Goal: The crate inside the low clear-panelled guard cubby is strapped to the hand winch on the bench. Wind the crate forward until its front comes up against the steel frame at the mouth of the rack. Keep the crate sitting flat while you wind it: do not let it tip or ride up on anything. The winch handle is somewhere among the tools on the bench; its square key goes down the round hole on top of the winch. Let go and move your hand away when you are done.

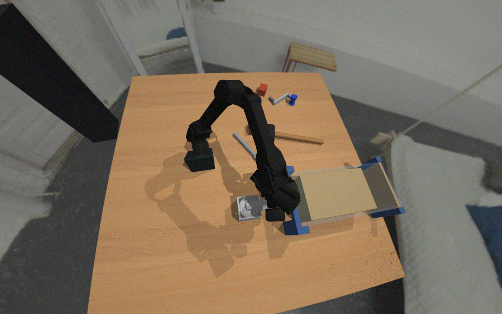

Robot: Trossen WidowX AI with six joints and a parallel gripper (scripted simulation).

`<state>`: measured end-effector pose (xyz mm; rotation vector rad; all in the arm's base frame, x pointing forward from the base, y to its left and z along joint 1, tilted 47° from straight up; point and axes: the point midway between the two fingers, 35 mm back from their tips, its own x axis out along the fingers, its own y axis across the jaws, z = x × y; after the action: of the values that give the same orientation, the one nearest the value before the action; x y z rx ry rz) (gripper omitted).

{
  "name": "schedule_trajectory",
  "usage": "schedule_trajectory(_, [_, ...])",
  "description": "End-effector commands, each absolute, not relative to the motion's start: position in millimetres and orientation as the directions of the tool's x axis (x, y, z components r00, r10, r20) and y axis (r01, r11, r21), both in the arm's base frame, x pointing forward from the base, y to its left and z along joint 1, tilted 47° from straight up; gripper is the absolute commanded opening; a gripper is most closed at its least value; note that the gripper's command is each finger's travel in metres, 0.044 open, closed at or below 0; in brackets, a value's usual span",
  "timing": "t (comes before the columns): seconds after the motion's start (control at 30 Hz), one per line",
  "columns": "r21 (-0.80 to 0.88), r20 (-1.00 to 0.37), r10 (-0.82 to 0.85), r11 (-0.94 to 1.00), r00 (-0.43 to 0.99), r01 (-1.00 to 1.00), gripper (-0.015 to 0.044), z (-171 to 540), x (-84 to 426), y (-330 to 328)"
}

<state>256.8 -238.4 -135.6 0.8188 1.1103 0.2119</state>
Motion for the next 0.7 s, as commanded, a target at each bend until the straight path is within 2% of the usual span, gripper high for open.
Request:
schedule_trajectory(0.0, [0.692, -0.700, 0.548, 0.678, 0.457, 0.247, 0.0000, -129.8, 254.2, -229.2])
schedule_trajectory(0.67, [0.694, -0.699, 0.550, 0.676, 0.456, 0.248, 0.0000, -111.4, 245.3, -209.2])
